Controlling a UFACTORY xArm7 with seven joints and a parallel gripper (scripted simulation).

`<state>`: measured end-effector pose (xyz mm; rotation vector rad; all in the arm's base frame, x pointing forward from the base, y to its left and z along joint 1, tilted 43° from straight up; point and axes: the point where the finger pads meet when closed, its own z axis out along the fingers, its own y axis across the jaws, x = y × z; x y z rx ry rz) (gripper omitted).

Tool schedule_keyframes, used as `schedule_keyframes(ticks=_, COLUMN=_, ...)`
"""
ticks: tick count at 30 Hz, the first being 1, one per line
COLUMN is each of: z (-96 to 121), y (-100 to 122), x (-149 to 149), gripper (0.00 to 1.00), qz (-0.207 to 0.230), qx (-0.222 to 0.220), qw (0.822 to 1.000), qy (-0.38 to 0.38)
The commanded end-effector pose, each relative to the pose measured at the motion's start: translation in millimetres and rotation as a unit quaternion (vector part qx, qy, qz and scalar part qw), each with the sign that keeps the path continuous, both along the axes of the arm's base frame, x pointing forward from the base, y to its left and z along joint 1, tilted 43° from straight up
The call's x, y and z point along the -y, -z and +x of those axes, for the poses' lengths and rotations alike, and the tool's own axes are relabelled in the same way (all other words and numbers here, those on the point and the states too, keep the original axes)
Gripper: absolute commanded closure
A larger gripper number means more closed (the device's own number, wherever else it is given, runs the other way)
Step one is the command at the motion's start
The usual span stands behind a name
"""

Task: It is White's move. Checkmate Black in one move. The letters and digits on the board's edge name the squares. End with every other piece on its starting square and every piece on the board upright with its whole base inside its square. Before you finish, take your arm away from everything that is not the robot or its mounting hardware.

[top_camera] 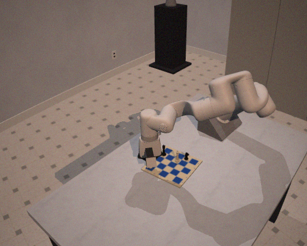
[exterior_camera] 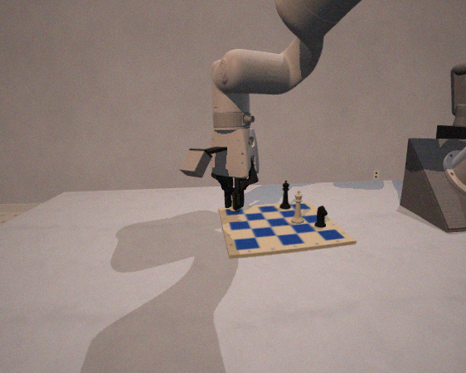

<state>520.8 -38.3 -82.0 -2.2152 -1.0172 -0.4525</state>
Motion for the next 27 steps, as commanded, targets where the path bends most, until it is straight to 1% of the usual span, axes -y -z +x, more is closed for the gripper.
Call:
schedule_keyframes(ticks=1, z=1.1, y=-1.2, x=2.8, gripper=1.00, qz=-0.002, qx=0.001, qw=1.000, qy=0.002)
schedule_keyframes(ticks=27, z=1.2, y=0.9, x=0.8, gripper=1.00, qz=-0.002, qx=0.001, qw=1.000, qy=0.002)
